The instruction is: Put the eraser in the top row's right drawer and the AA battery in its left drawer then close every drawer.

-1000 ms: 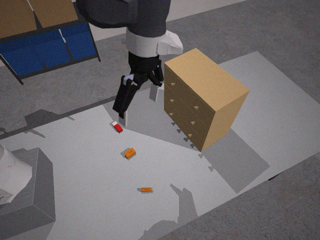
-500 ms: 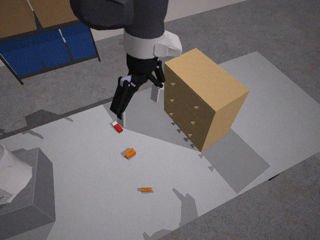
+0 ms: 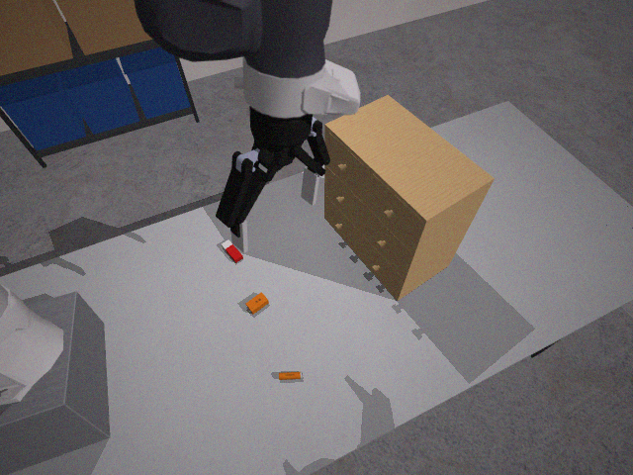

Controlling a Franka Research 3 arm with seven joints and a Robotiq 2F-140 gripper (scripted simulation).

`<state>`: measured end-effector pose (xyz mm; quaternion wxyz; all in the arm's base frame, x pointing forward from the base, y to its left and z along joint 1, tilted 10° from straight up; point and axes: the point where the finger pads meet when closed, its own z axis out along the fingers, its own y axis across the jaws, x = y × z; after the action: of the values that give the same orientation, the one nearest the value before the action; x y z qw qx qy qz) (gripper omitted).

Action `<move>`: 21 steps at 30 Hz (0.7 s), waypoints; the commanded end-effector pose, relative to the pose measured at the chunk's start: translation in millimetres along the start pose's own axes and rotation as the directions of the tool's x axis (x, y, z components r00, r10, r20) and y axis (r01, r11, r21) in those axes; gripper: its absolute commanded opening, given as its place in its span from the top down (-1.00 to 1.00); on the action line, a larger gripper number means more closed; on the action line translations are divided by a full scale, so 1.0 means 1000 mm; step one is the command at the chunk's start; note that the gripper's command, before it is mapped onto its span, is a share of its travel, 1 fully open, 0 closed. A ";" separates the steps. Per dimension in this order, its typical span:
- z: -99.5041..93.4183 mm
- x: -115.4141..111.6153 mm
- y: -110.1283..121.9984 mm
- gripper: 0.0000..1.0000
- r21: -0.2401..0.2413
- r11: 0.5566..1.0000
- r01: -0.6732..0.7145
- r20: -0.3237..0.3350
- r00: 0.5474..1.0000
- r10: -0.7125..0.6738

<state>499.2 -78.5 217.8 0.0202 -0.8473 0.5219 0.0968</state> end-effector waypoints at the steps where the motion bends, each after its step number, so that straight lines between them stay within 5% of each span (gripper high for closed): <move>1: 0.000 0.001 0.000 -1.00 0.001 1.000 -0.012 -0.004 1.000 0.012; 3: -0.005 0.008 0.006 -1.00 0.034 0.995 -0.092 -0.003 0.996 0.092; 21: -0.005 0.008 0.006 -1.00 0.034 0.995 -0.092 -0.003 0.996 0.092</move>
<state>498.0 -87.4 222.6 0.0304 -0.8255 0.5566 0.0884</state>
